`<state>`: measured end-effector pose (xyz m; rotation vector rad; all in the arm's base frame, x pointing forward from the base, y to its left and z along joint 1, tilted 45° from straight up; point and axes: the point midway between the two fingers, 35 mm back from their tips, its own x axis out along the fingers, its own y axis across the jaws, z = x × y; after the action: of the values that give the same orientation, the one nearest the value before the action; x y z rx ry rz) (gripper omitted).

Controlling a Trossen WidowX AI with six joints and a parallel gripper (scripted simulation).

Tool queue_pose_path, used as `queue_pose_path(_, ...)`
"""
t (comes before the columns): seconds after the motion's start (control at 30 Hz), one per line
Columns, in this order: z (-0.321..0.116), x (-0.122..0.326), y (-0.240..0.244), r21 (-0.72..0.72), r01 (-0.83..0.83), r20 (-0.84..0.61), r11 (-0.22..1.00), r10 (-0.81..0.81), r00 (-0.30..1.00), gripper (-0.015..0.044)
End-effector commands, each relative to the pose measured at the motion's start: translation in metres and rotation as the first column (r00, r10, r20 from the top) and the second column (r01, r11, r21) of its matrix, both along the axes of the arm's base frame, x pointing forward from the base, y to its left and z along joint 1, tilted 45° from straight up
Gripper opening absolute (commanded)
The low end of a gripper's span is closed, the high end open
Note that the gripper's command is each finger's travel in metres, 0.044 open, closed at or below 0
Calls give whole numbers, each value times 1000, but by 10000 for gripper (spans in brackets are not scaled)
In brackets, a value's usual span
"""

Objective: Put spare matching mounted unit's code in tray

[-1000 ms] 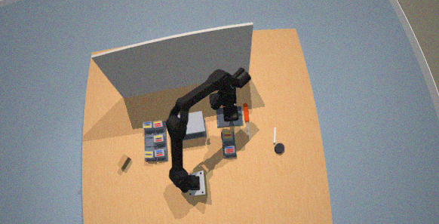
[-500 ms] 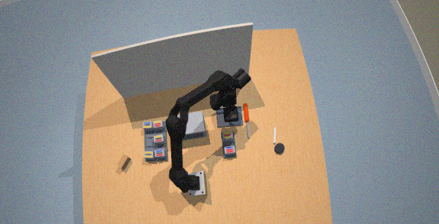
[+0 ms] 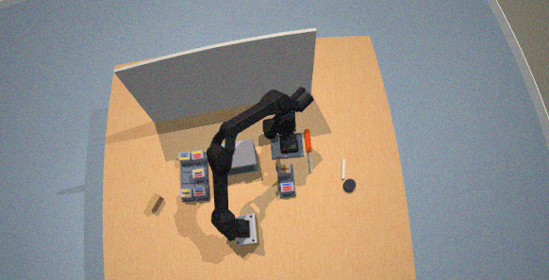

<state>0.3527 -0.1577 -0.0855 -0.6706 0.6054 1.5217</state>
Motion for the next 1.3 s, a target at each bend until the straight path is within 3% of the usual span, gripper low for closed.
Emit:
queue_pose_path(0.0, -3, 0, 3, 3, 6, -4, 1000, -6, 1000, 0)
queue_pose_path(1.27, -24, -1, 24, 4, 6, -4, 1000, -6, 1000, 0)
